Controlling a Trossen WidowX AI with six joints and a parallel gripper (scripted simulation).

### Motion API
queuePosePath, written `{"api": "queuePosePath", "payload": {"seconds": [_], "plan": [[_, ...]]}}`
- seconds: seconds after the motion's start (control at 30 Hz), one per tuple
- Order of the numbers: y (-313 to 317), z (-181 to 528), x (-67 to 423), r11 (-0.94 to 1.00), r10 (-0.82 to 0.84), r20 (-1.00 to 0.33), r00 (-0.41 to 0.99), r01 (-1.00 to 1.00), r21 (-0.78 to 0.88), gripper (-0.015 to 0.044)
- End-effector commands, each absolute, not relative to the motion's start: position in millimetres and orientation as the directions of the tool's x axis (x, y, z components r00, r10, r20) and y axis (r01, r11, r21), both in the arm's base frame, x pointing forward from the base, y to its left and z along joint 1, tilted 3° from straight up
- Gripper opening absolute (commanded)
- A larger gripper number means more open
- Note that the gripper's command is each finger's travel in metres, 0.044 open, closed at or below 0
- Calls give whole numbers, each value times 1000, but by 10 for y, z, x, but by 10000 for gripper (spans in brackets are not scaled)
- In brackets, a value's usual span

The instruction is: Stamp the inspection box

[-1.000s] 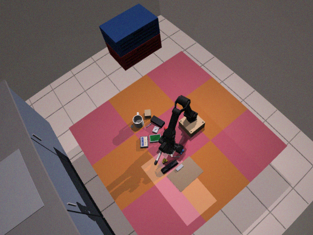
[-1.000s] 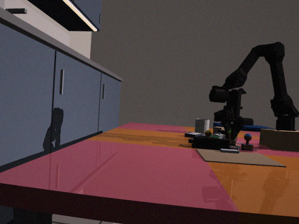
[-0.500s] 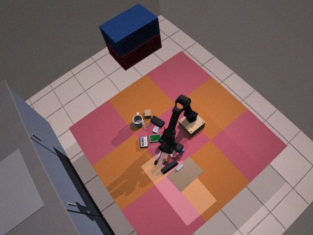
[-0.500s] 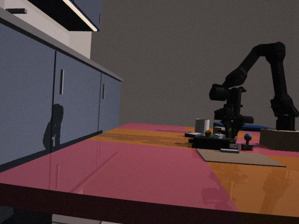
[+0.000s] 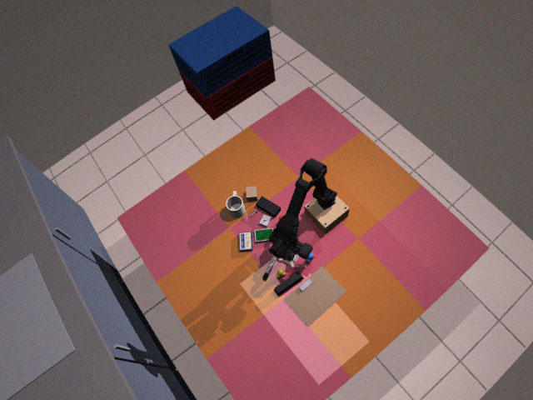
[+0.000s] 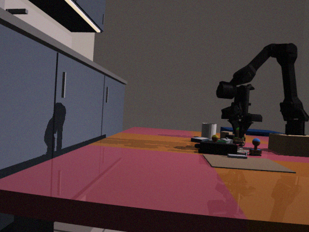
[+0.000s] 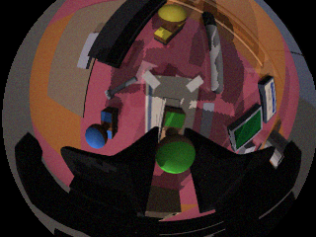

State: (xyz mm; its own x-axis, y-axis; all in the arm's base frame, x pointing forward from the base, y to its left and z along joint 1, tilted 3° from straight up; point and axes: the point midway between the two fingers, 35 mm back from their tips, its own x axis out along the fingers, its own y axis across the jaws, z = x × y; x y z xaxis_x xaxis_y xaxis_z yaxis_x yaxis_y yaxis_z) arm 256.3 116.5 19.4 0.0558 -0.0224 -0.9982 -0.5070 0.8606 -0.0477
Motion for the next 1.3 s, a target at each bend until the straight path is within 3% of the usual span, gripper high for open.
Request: {"api": "queuePosePath", "payload": {"seconds": [0.0,0.7,1.27], "plan": [[1166,263,2571,862,-24,-998,63,-504,-52,0],[1169,576,2545,862,-24,-998,63,-504,-52,0],[923,675,3306,863,-25,-997,68,-502,-56,0]]}}
